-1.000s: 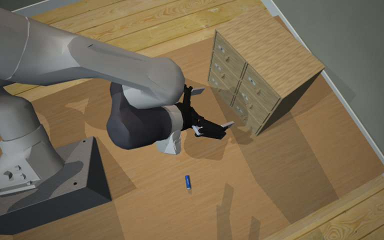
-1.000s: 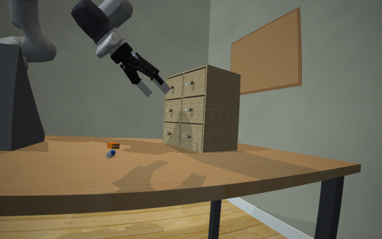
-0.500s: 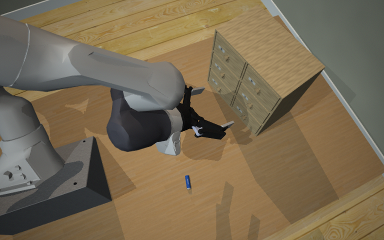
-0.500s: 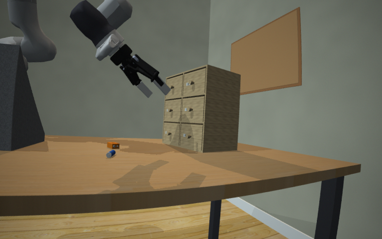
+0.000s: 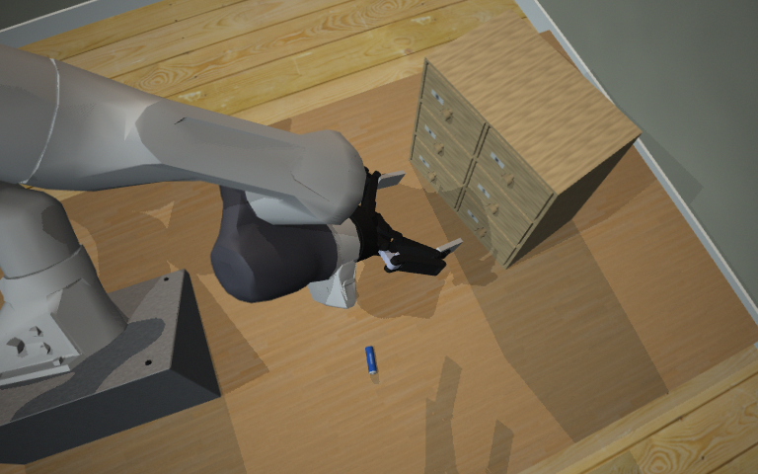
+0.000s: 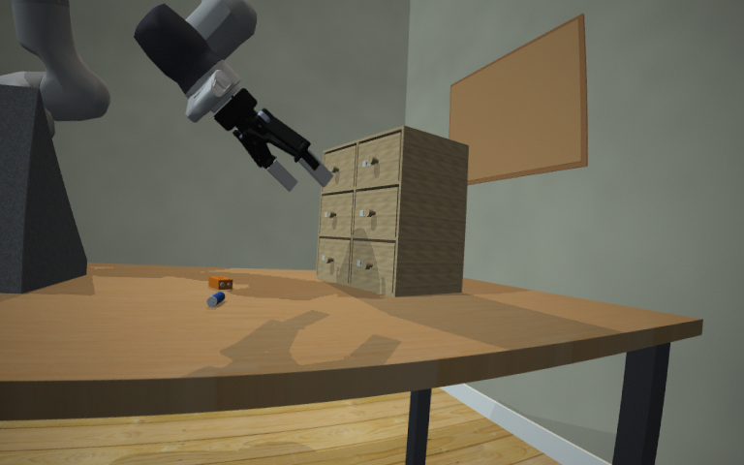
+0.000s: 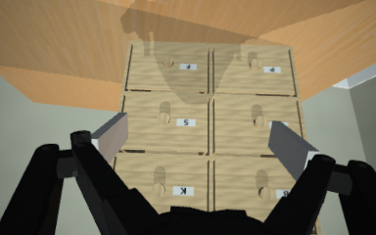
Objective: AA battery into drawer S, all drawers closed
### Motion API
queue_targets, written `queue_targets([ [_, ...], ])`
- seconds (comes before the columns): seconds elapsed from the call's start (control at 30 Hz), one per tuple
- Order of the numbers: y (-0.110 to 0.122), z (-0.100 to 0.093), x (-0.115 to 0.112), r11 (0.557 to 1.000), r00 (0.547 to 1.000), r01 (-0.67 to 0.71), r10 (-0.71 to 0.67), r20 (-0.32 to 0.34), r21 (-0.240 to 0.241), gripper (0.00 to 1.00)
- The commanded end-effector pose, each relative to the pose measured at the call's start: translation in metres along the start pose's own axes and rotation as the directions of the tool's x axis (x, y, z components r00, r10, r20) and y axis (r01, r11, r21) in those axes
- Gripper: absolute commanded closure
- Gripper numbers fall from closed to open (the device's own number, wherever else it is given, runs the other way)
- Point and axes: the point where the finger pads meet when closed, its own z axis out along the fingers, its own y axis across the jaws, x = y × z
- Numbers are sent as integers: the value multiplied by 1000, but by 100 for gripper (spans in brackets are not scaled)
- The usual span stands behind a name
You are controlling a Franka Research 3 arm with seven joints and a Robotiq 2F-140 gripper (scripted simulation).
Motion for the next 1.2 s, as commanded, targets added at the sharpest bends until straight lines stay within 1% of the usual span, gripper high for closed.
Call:
queue_targets([
  [0.0, -2, -1, -2, 1000, 1000, 19, -19, 4, 6, 0],
  [0.23, -2, -1, -2, 1000, 1000, 19, -19, 4, 6, 0],
  [0.27, -2, 2, -1, 1000, 1000, 19, -19, 22, 6, 0],
  [0.83, -2, 2, -1, 1000, 1000, 19, -19, 22, 6, 0],
  [0.87, -2, 4, -1, 1000, 999, 19, -19, 39, 6, 0],
  [1.17, -2, 4, -1, 1000, 999, 19, -19, 39, 6, 0],
])
